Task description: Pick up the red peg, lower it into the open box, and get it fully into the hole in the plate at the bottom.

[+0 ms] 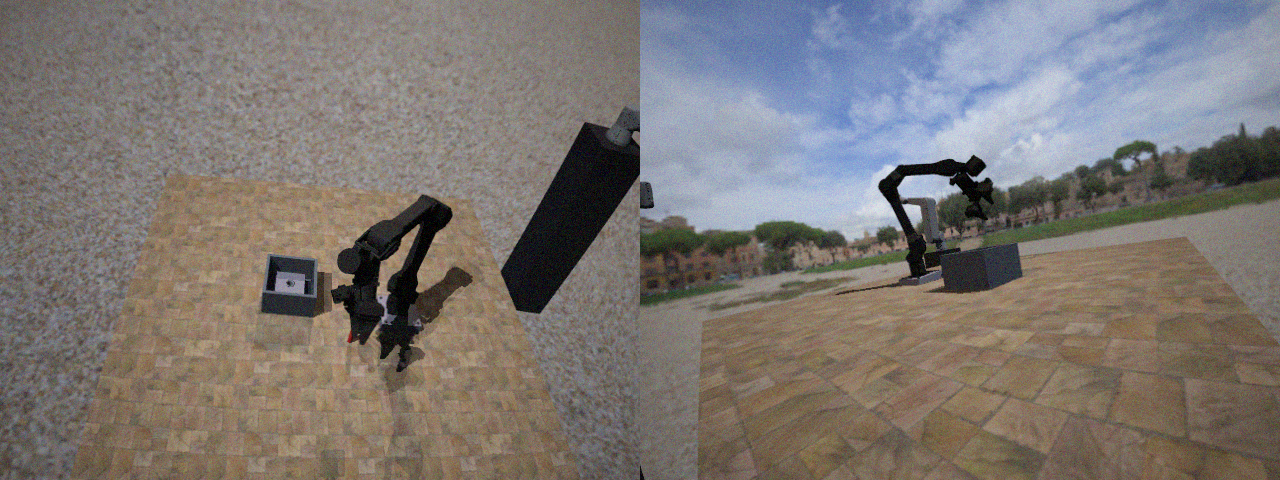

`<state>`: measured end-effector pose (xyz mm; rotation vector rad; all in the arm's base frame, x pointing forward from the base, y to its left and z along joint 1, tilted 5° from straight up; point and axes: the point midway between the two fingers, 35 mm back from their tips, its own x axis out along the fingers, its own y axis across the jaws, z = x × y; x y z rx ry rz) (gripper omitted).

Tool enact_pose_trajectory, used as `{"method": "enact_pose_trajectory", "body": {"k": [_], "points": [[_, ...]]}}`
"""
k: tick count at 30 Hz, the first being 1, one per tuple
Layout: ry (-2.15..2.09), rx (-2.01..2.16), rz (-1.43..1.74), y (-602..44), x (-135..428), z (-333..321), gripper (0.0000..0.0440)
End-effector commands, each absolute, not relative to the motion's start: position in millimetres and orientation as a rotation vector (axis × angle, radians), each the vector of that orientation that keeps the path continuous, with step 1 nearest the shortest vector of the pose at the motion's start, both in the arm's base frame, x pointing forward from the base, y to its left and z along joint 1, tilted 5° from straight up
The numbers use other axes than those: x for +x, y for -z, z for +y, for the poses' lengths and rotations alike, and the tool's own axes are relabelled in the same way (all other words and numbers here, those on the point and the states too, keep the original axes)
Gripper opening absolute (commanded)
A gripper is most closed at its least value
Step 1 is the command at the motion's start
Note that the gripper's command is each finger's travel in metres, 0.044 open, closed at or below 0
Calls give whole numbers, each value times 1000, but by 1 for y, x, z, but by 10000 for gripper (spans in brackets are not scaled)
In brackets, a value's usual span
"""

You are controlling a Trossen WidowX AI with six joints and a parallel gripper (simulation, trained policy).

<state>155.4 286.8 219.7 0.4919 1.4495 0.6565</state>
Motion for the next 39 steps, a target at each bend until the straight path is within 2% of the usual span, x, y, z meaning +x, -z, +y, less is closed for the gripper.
{"method": "enact_pose_trajectory", "body": {"k": [1,24,39], "points": [[-552,524,1461,-213,158,270,440],[303,697,1575,-121,147,167,440],[526,813,1505,-54,148,151,440]]}}
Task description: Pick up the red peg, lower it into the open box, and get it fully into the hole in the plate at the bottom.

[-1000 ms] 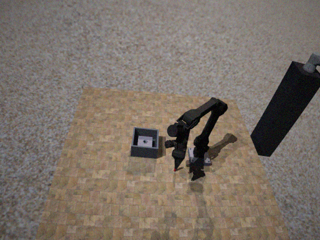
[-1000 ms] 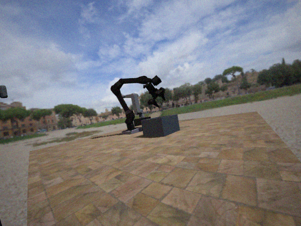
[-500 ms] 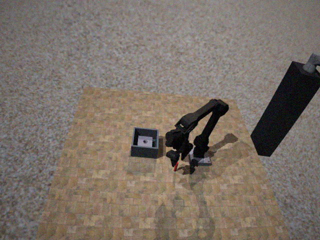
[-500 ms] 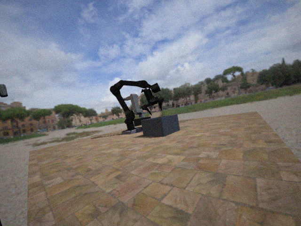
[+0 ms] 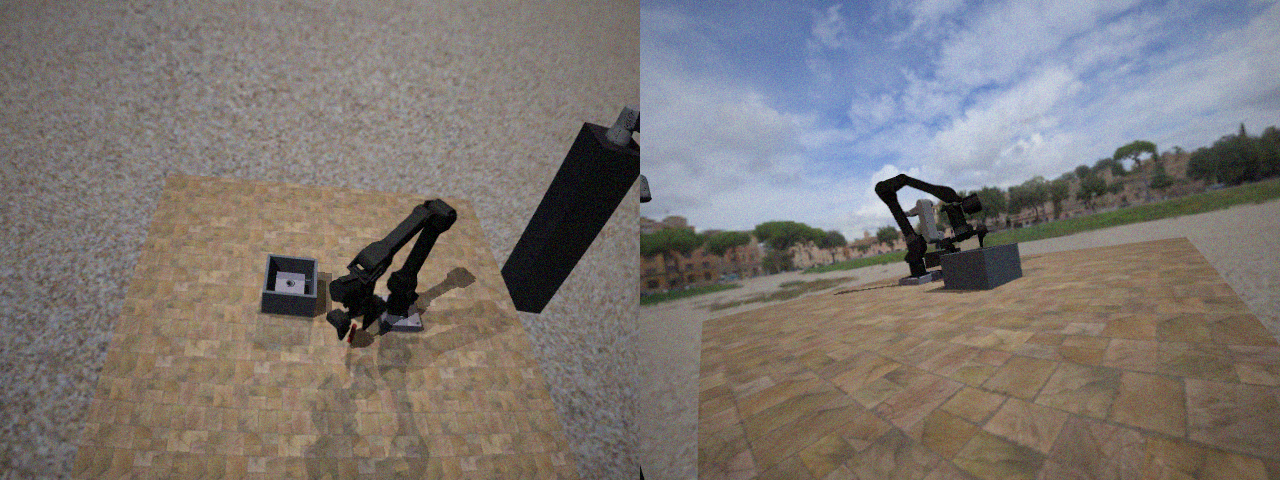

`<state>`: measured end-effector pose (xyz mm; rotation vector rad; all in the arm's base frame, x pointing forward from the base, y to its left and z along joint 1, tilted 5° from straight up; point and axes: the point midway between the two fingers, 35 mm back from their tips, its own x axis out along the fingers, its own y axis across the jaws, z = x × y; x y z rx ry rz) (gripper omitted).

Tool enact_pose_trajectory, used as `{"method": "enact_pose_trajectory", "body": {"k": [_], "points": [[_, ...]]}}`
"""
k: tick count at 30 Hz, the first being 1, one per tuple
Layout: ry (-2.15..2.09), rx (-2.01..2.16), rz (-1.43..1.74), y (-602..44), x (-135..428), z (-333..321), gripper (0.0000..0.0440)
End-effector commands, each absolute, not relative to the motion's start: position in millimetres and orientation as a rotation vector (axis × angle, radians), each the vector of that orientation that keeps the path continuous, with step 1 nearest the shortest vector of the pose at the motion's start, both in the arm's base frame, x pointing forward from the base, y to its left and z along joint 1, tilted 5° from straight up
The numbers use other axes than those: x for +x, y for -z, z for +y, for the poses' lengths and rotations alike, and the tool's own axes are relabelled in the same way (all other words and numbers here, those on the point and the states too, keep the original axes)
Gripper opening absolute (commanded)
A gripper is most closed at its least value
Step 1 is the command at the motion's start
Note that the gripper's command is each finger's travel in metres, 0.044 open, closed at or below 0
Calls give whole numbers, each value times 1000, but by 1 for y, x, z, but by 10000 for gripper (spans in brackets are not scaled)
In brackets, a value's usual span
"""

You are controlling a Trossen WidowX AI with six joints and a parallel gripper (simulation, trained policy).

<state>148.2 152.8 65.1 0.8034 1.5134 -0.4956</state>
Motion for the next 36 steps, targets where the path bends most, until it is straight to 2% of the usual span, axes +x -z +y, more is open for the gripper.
{"method": "enact_pose_trajectory", "body": {"k": [1,5,7,23,36], "points": [[533,822,1499,-49,148,151,440],[565,857,1478,-36,148,149,432],[587,872,1475,-30,147,148,398],[646,922,1538,-26,145,142,0],[494,838,1420,-69,166,135,12]]}}
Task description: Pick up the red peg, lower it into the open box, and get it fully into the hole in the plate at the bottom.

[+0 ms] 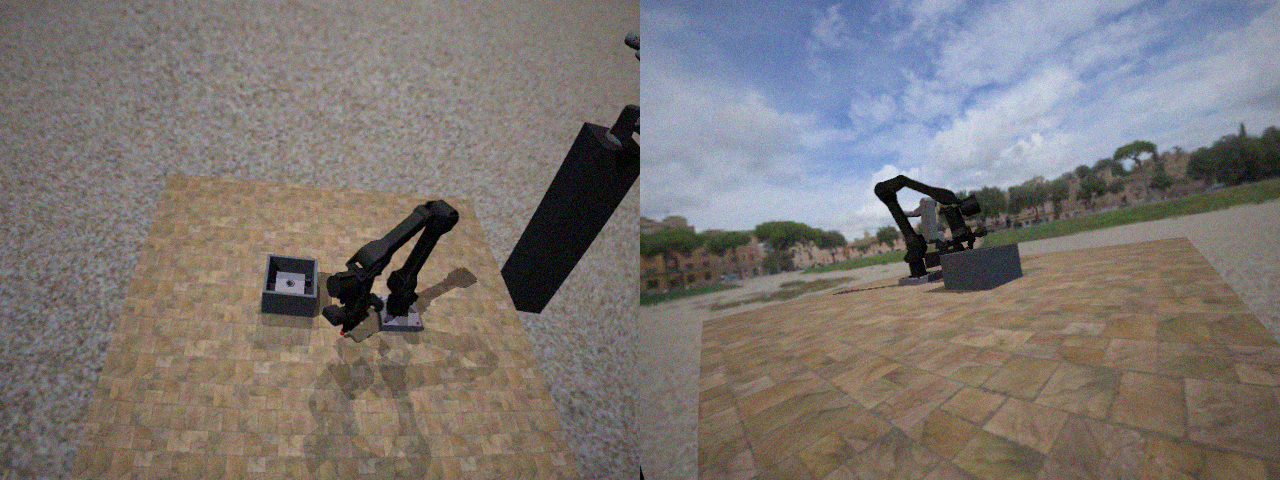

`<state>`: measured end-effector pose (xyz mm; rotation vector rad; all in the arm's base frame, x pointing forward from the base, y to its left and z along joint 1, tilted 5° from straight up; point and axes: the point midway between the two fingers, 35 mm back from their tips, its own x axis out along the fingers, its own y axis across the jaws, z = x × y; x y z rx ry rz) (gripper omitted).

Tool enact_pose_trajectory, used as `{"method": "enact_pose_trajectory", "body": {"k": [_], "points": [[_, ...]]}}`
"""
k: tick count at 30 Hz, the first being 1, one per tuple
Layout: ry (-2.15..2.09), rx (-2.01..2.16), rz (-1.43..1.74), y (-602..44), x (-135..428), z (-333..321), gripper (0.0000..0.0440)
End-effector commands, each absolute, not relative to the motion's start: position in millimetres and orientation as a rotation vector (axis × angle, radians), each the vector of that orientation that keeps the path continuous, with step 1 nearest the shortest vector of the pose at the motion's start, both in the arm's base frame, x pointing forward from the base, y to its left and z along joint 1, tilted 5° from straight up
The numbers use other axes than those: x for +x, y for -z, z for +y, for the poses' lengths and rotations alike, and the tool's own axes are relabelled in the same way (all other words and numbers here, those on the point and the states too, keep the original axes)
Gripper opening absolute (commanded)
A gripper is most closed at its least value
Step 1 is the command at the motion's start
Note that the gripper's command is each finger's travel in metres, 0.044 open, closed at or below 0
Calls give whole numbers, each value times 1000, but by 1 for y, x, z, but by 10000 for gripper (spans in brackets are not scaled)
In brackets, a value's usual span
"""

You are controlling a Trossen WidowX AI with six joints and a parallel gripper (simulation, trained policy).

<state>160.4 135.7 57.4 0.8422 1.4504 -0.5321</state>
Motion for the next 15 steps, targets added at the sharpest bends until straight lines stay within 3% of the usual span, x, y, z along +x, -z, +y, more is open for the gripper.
{"method": "enact_pose_trajectory", "body": {"k": [1,15], "points": [[483,833,1409,-73,168,135,13],[406,811,1240,-138,211,117,0]]}}
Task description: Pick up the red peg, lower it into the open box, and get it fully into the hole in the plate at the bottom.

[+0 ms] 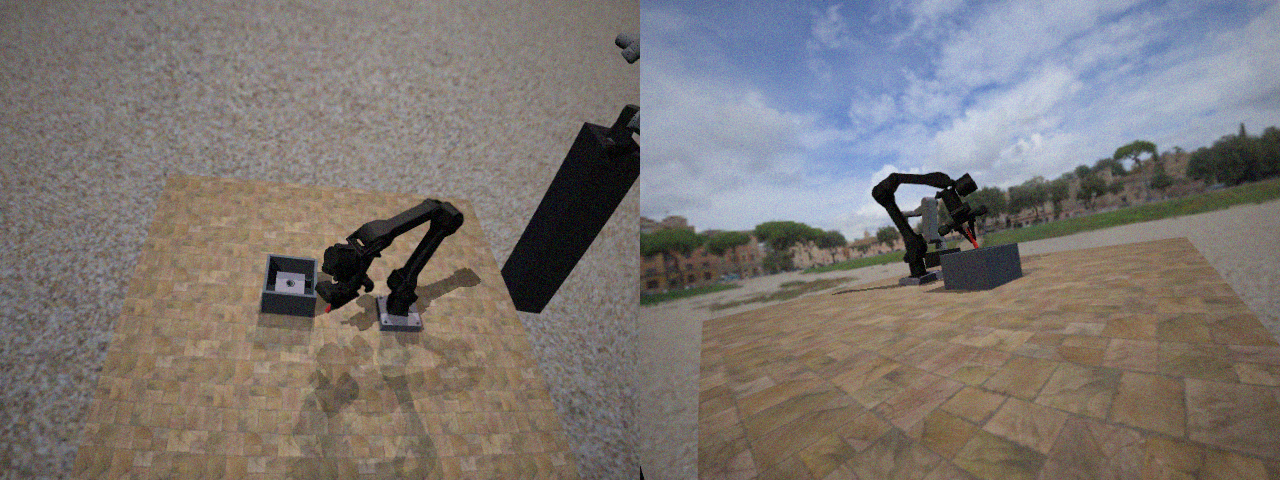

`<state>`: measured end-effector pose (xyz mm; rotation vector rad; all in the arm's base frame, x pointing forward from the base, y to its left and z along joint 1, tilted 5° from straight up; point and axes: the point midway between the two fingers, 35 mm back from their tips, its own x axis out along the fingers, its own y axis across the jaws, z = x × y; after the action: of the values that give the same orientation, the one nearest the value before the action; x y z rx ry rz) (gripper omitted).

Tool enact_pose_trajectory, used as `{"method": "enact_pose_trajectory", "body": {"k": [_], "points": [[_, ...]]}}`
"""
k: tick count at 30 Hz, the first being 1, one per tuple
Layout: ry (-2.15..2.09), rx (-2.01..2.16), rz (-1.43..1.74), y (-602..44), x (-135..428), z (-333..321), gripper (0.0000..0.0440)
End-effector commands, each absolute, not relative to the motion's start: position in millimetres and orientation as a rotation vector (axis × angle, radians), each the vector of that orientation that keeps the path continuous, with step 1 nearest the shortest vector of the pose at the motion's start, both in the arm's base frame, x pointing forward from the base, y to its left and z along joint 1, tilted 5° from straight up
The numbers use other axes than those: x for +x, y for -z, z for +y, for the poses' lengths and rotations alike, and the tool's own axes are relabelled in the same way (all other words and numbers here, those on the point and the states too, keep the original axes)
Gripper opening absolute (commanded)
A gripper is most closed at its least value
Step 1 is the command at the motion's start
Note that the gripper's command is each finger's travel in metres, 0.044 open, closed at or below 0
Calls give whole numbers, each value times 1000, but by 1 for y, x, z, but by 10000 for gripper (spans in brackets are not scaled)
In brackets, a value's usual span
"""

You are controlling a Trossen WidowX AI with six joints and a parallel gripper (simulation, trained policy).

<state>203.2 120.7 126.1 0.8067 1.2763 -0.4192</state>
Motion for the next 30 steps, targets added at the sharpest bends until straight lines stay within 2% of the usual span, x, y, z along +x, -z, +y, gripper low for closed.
{"method": "enact_pose_trajectory", "body": {"k": [1,30], "points": [[407,813,1228,-141,214,114,0],[565,900,1060,-147,290,43,6]]}}
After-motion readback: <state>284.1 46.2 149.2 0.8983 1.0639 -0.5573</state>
